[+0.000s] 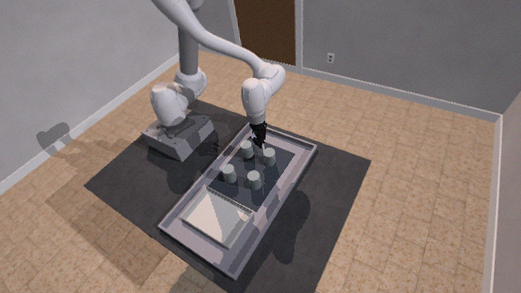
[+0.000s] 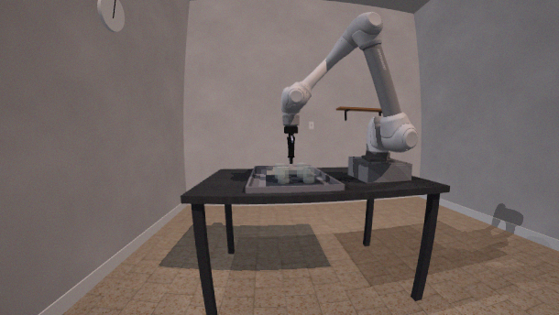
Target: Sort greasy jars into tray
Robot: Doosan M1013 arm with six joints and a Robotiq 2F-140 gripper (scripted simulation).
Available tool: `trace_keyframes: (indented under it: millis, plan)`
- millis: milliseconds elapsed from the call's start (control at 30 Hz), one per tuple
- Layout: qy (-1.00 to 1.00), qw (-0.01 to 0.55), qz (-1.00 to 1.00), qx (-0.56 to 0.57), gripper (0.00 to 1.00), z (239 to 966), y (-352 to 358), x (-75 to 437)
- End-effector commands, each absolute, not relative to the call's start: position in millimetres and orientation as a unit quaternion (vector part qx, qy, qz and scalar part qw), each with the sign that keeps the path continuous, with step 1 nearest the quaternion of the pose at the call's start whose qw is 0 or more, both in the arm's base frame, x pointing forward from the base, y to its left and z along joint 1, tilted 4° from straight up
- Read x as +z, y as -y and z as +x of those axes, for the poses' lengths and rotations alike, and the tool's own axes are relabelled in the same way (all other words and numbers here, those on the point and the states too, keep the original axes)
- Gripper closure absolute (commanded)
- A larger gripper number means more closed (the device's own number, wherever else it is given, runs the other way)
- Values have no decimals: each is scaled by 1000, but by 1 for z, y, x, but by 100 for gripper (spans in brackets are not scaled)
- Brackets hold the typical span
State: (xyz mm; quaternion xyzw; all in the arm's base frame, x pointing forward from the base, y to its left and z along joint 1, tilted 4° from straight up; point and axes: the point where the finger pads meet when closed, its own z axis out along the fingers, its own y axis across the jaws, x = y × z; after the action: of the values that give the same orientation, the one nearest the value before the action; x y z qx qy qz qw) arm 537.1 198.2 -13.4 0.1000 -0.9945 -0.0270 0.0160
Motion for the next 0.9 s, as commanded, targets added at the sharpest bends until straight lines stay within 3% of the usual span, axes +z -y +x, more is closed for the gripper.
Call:
trace_keyframes:
  millis: [0, 867]
  plan:
    - [994, 16, 100, -27, 100, 537, -198, -13]
    - [994, 16, 100, -27, 100, 540, -199, -11]
